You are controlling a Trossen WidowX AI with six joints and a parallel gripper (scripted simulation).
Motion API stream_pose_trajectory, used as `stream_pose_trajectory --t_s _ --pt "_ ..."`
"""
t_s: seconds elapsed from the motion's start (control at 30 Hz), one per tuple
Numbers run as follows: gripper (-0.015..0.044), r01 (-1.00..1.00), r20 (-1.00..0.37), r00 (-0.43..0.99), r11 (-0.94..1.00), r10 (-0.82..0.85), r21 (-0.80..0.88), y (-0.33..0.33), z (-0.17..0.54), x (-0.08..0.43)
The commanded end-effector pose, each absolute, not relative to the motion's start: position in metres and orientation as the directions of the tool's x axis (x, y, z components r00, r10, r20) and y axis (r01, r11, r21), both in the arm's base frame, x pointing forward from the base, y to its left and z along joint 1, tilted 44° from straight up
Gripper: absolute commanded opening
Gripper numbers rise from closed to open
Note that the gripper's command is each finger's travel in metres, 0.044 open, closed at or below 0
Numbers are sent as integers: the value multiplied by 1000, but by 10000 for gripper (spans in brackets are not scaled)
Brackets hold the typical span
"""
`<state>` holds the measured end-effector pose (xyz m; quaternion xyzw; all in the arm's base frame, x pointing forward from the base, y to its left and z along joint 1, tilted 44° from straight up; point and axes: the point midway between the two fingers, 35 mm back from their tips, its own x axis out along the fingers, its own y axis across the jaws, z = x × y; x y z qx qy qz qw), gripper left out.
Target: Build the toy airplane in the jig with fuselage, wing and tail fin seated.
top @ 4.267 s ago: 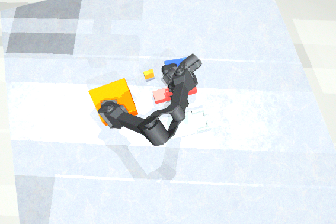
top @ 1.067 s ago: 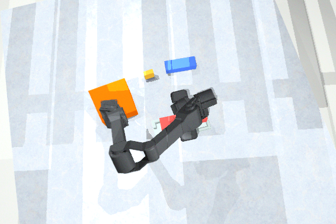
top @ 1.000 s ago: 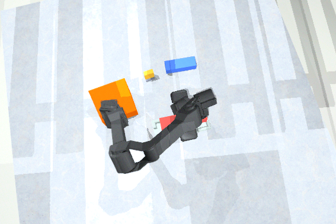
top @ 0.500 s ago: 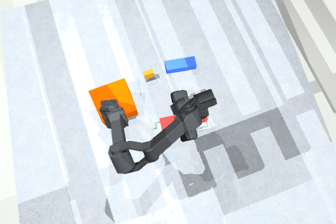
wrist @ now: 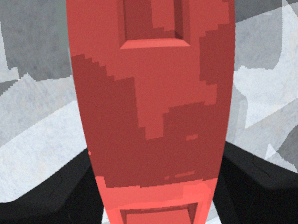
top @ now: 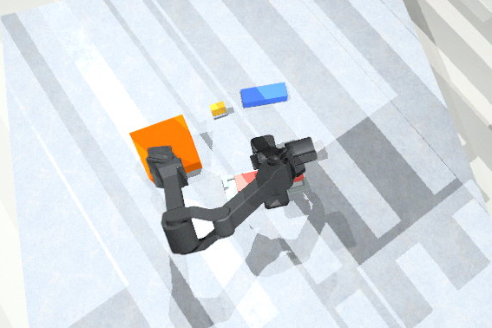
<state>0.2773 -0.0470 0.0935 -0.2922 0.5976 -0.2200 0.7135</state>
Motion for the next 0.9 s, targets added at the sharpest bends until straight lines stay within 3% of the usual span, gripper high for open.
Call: stream_pose_trajectory --t_s 0.0,0.3,0.53,0.7,0.87 --pt "196 -40 -724 192 732 -663 -680 -50 89 279" --pt "196 -40 -723 192 731 -664 -682 -58 81 281" --pt "149 -35 -722 188 730 -666 -682 -58 83 280" --pt "18 -35 -722 188 730 -666 -682 -58 83 280" --pt "149 -35 -722 188 730 -666 -682 -58 83 280"
